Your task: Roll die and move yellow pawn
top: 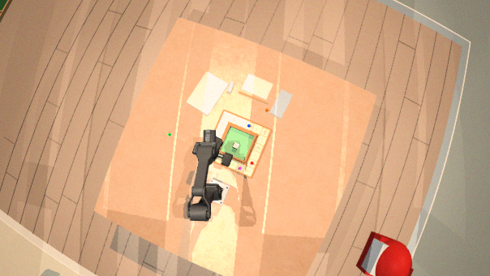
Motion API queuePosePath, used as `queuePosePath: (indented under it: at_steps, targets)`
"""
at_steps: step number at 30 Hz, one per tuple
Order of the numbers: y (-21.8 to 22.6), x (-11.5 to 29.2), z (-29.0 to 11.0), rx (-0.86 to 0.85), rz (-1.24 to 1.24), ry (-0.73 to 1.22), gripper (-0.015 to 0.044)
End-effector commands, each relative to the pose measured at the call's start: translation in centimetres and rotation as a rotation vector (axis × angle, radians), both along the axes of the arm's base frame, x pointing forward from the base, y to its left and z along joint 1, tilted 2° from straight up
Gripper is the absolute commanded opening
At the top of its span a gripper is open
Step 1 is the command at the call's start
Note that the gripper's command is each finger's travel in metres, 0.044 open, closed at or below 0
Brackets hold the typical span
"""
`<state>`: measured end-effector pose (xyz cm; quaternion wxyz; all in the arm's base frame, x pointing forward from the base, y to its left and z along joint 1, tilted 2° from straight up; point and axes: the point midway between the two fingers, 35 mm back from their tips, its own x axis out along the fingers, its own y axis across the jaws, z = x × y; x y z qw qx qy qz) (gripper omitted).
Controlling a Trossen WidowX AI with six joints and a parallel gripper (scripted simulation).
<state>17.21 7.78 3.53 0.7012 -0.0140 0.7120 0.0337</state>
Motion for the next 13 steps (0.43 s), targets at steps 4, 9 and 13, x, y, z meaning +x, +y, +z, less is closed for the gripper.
queuePosePath:
  at_steps: [4, 9, 13]
  targets:
    - [-5.7, -0.1, 4.0, -0.003, -0.038, -0.008, 0.0440]
    - [-7.3, -0.7, 5.1, -0.004, -0.049, -0.007, 0.0440]
    - [-6.7, -0.5, 4.7, -0.003, -0.055, -0.009, 0.0440]
